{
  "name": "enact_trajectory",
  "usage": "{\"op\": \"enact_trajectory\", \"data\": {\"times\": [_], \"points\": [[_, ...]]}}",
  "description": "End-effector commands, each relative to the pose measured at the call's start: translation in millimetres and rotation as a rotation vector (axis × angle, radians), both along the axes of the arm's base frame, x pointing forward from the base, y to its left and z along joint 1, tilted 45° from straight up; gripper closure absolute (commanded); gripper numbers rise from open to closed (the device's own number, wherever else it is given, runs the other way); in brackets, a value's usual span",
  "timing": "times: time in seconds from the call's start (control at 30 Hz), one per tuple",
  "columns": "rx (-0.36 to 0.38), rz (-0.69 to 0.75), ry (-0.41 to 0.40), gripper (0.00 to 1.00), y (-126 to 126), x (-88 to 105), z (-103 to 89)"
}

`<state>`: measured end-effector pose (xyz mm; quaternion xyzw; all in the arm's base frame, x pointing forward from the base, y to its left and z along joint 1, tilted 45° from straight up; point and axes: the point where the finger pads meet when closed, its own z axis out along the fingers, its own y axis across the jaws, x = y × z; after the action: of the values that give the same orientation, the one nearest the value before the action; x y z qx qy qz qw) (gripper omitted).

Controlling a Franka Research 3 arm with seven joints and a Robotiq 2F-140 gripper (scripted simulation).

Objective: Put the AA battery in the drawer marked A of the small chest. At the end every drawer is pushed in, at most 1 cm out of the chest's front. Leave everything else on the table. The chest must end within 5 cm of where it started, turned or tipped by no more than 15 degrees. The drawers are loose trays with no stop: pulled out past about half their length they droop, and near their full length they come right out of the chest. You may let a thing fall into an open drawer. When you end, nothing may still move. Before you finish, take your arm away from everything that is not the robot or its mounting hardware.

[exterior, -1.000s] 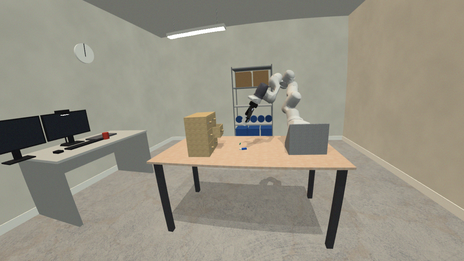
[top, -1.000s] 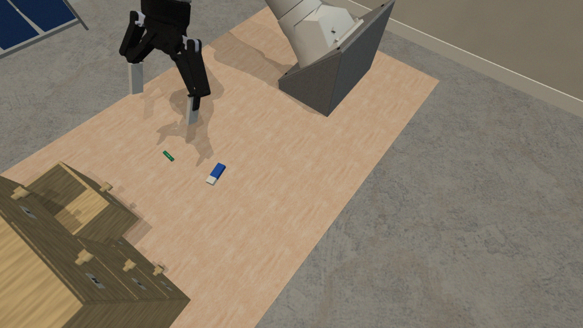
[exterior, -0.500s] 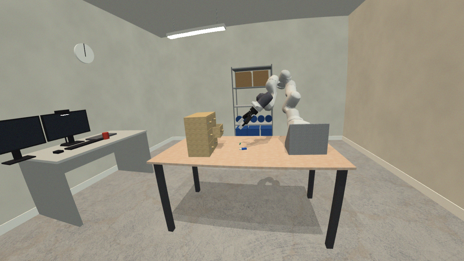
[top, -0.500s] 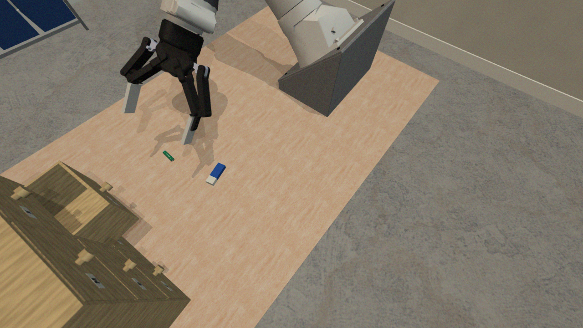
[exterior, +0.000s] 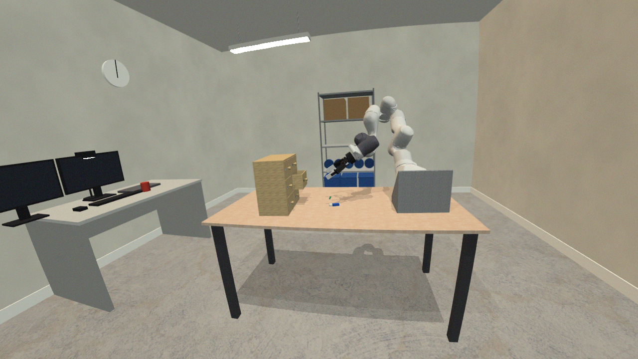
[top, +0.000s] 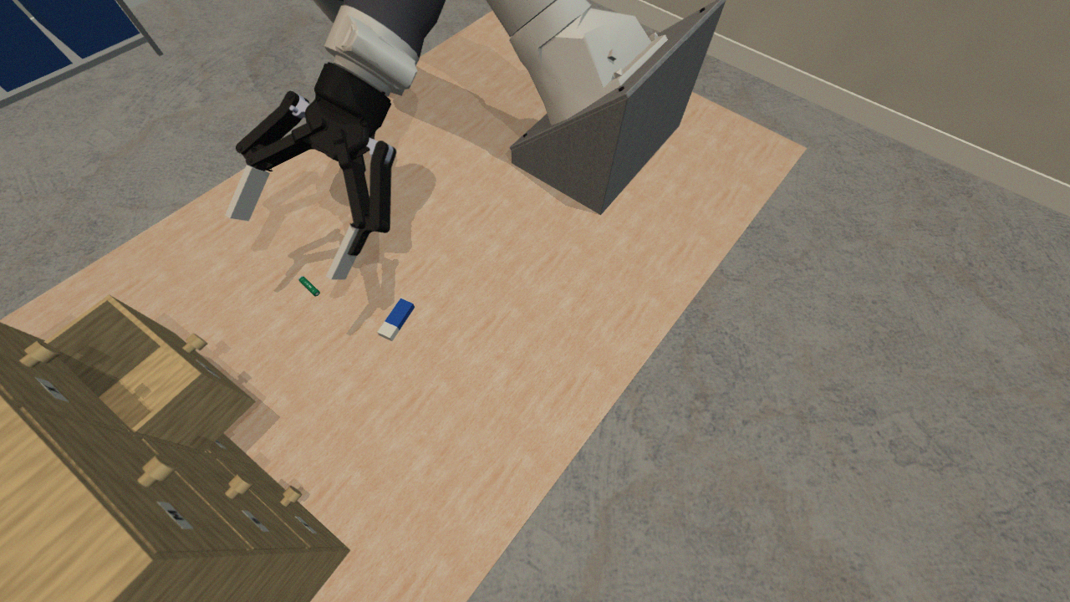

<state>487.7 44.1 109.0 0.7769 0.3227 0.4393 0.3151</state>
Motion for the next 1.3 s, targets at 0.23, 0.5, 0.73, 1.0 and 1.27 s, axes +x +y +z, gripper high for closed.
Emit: {"op": "enact_trajectory", "data": {"times": [0.23,0.5,0.73,1.0,1.27], "points": [[0.116,-0.029,-0.073,1.0,-1.1,4.9,4.7],[0.116,-0.029,-0.073,1.0,-1.1,4.9,4.7],[0.116,-0.029,-0.073,1.0,-1.1,4.9,4.7],[0.116,-0.029,-0.074,1.0,-1.2,9.9,3.5],[0.116,-0.029,-0.074,1.0,-1.6,24.8,0.0]]}}
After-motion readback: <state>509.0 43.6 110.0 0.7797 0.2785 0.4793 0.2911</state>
